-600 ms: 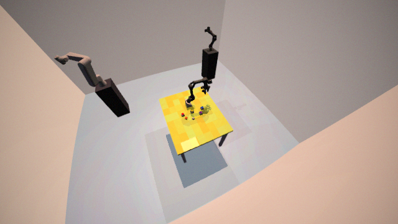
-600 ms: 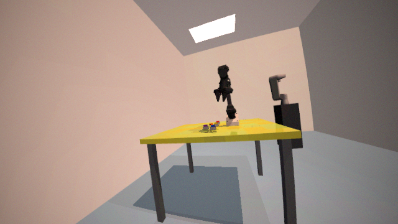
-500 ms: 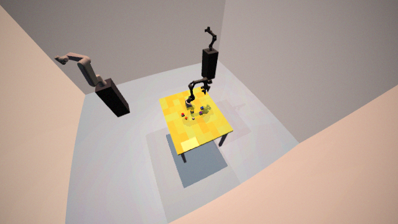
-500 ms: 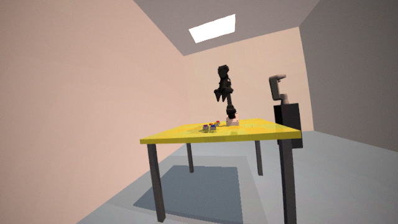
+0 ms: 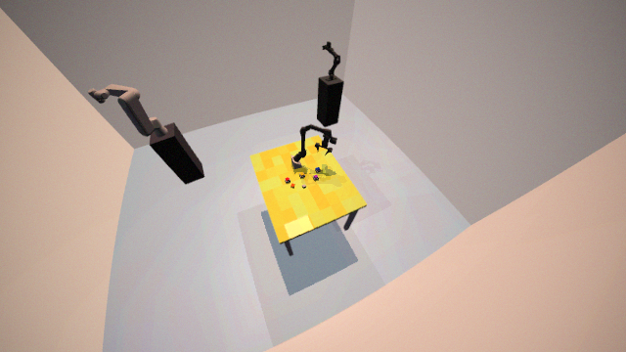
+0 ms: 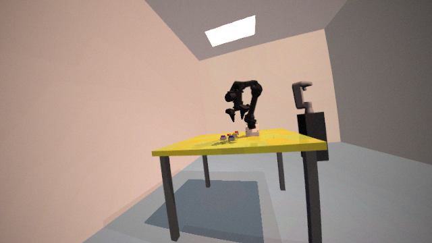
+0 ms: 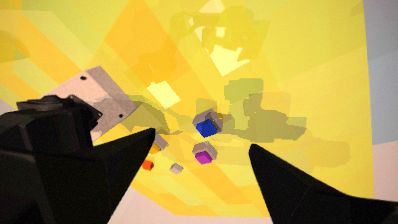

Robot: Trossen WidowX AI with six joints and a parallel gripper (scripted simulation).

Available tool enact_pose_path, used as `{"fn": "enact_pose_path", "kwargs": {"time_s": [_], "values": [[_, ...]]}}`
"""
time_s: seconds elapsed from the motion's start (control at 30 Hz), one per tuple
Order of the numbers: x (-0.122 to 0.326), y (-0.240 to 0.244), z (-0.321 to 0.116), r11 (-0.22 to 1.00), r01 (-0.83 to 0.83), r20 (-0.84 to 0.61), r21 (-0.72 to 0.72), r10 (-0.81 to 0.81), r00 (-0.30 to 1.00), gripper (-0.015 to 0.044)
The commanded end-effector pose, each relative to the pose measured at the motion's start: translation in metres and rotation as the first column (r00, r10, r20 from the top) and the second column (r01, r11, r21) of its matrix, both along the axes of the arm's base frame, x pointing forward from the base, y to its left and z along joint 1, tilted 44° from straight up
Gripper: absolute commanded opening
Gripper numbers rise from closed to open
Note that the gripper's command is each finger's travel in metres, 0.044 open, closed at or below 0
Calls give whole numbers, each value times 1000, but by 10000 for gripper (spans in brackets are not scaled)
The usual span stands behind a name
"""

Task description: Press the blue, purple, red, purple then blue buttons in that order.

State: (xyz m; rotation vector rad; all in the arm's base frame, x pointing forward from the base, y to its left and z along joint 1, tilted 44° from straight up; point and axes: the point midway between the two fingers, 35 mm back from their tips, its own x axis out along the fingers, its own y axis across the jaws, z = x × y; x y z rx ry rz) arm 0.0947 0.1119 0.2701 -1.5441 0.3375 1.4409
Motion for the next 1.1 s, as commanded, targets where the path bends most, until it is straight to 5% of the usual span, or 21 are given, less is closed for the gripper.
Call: {"fn": "enact_pose_path", "kwargs": {"time_s": [0.0, 0.27, 0.4, 0.53, 0.9, 1.07], "values": [[16, -1, -21, 925, 378, -268, 38, -355, 896, 400], [49, -17, -53, 413, 900, -680, -141, -701, 216, 400], [65, -31, -65, 83, 941, -770, -329, -599, -217, 400], [80, -49, -74, -178, 824, -756, -538, -331, -565, 400], [82, -52, -76, -212, 791, -743, -574, -272, -612, 400], [89, -29, -102, -215, 791, -741, -572, -277, -611, 269]]}}
